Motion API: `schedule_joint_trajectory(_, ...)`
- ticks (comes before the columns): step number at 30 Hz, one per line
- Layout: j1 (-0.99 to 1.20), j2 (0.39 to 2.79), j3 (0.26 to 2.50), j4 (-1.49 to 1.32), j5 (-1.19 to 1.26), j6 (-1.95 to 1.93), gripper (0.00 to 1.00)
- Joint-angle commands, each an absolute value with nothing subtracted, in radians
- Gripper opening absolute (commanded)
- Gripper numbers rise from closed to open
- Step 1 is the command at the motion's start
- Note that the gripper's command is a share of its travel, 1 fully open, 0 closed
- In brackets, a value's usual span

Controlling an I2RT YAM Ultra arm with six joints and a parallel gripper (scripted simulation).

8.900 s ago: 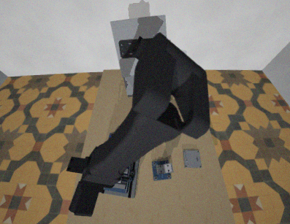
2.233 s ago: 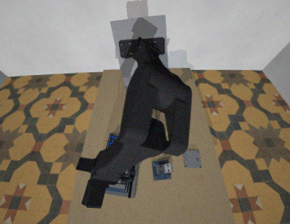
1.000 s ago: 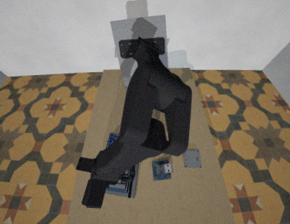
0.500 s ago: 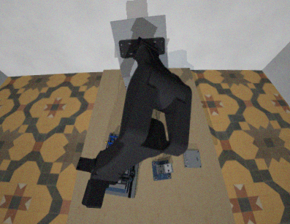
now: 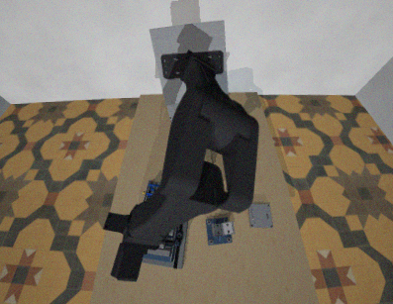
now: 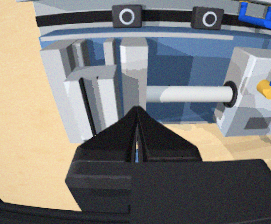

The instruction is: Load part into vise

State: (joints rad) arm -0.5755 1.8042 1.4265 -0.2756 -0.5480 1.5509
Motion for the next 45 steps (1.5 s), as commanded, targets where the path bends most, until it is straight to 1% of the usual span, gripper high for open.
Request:
schedule_joint_trajectory(1,-0.593,1.816,1.465,-0.268,-0.536,1.553,0.00)
schedule_joint_trajectory(45,-0.572,1.838,1.477,-0.258,-0.528,1.564,0.00)
